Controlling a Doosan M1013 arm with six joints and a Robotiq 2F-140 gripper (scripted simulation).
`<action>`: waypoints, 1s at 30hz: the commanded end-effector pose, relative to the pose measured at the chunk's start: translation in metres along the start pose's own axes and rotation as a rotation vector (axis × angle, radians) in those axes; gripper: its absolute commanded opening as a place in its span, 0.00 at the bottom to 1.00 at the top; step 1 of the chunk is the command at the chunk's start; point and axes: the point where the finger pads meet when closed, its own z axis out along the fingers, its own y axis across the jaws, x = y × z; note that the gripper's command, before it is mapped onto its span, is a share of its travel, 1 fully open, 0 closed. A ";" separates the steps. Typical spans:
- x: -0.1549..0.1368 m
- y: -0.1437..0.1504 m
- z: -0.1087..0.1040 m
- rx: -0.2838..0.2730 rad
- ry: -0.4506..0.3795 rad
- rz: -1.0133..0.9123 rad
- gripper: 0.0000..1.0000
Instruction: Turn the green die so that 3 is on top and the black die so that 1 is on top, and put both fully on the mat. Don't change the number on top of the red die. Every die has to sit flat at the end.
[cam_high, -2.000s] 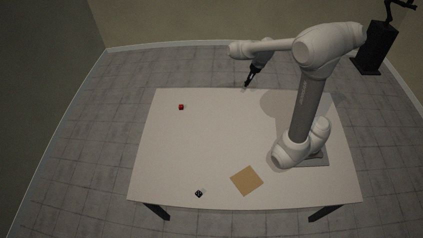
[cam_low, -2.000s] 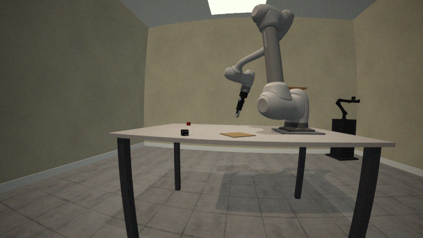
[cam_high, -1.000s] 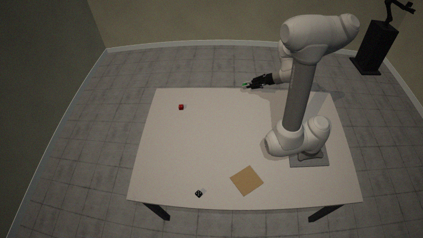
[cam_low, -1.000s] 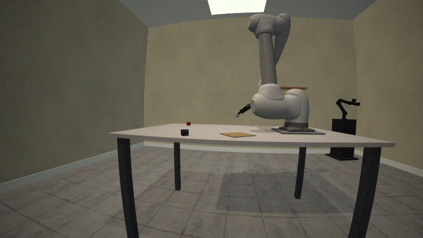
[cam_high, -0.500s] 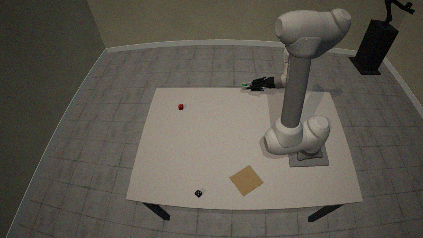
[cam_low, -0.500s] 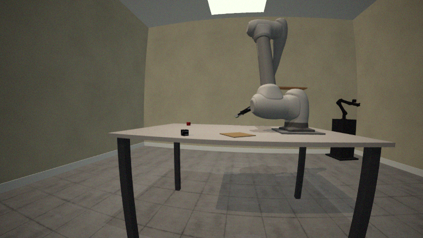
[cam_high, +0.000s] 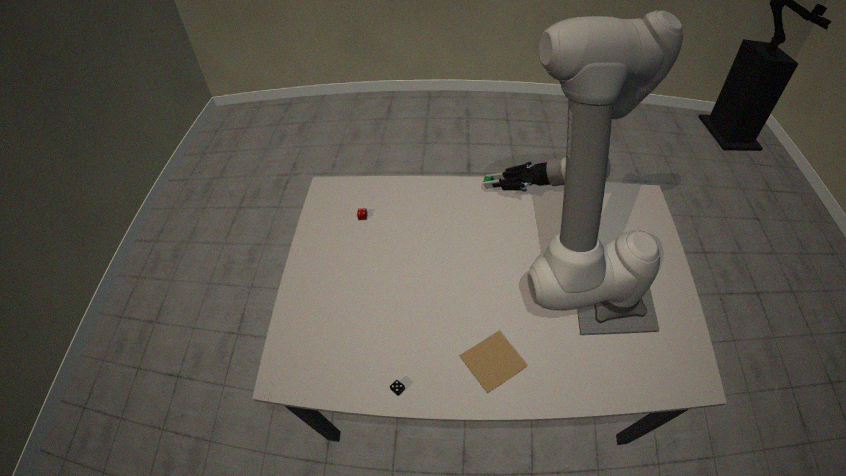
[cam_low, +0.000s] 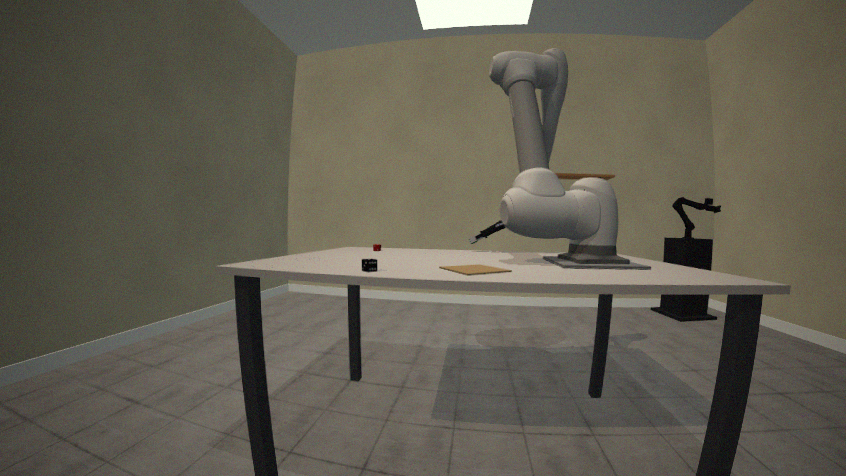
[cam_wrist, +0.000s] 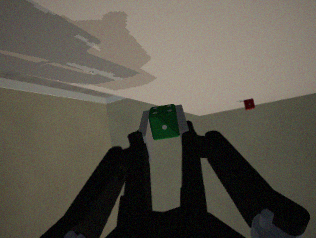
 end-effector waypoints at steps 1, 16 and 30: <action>0.008 0.000 0.004 0.000 -0.001 -0.001 0.24; 0.023 0.000 0.012 0.000 -0.001 -0.001 0.24; 0.023 0.000 0.012 0.000 -0.001 -0.001 0.24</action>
